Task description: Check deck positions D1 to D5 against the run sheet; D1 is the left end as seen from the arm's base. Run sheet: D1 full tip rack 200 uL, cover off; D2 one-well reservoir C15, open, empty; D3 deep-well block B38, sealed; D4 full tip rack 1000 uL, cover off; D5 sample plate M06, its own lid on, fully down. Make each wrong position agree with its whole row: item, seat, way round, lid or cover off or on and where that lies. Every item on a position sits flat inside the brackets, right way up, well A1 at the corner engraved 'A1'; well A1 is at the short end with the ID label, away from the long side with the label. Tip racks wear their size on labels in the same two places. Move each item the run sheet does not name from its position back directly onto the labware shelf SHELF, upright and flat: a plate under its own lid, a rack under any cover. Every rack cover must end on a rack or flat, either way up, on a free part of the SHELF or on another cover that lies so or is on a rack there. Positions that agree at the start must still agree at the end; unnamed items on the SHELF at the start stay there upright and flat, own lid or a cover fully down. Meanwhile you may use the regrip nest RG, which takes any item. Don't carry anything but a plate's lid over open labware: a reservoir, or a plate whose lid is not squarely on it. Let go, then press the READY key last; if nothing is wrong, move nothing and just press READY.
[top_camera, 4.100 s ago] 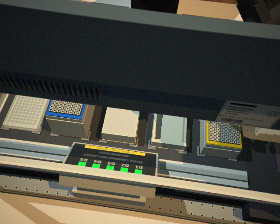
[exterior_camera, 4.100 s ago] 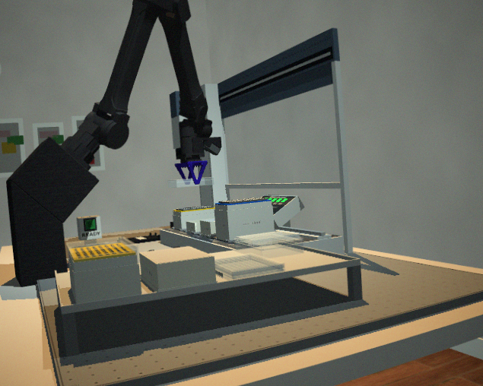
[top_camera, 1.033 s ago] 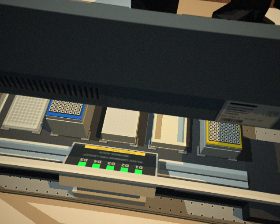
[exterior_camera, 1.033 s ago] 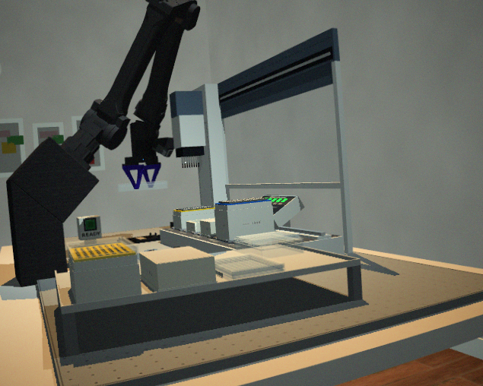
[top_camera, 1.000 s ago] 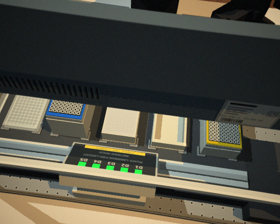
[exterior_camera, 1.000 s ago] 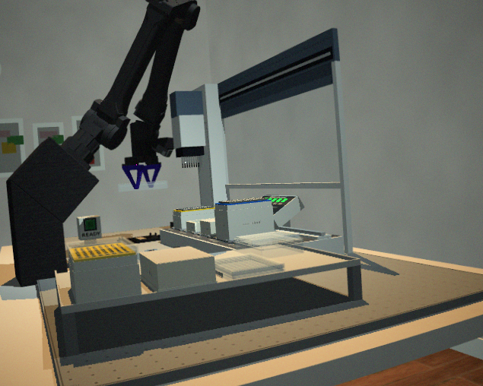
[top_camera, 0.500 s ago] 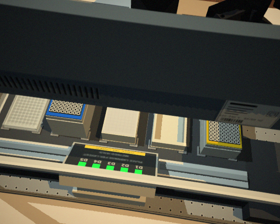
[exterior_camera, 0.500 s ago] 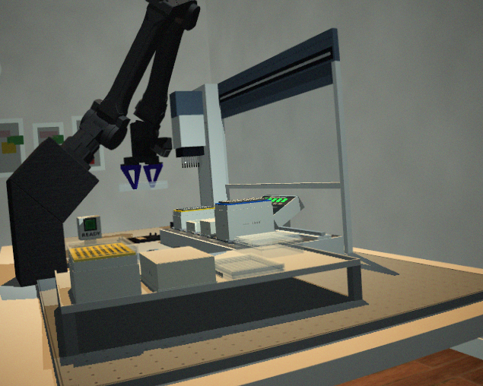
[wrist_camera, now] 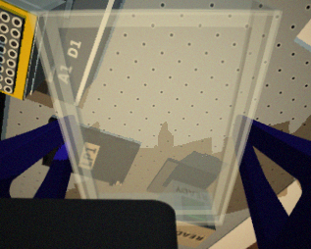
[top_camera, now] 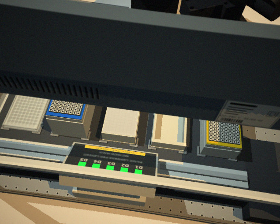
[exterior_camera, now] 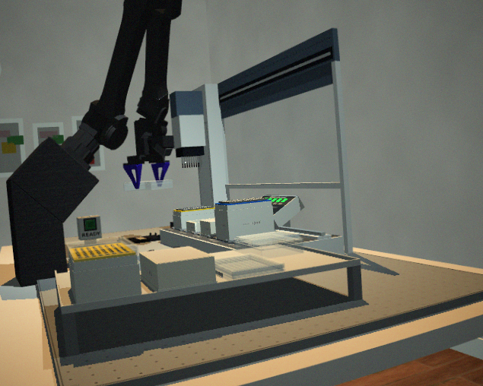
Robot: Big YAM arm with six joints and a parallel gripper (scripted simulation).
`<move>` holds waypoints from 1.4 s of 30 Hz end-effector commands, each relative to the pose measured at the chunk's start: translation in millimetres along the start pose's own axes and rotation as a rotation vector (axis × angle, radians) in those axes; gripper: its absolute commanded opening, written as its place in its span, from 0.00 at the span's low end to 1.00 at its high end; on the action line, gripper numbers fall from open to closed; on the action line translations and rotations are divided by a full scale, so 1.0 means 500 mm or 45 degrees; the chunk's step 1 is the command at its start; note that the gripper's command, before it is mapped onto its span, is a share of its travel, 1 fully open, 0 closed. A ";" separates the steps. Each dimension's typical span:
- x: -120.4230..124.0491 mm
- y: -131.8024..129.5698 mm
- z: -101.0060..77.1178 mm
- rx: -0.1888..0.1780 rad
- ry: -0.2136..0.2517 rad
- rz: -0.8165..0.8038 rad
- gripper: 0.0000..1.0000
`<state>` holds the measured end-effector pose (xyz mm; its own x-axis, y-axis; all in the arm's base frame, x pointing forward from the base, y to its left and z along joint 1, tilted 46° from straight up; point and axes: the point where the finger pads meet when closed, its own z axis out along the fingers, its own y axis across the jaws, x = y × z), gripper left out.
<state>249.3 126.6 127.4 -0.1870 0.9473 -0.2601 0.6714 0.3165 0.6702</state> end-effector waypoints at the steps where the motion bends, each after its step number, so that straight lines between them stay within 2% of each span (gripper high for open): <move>1: -0.033 -0.022 -0.001 0.010 -0.016 0.101 0.00; 6: -0.077 -0.044 -0.001 0.009 -0.017 0.228 0.00; 8: -0.077 -0.044 -0.001 0.009 -0.017 0.228 0.00; 23: -0.209 -0.111 -0.004 0.005 -0.021 0.582 0.00; 25: -0.209 -0.111 -0.004 0.005 -0.021 0.582 0.00; 32: -0.271 -0.142 -0.005 0.003 -0.022 0.632 0.00; 34: -0.286 -0.157 0.000 0.030 -0.016 0.634 0.00; 37: -0.313 -0.169 0.000 0.027 -0.015 0.636 0.00; 40: -0.347 -0.175 -0.001 0.001 -0.025 0.630 0.00; 42: -0.347 -0.175 -0.001 0.001 -0.025 0.630 0.00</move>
<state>220.8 -63.4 114.3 0.2328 0.9620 0.1429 0.6630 -0.2645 0.7003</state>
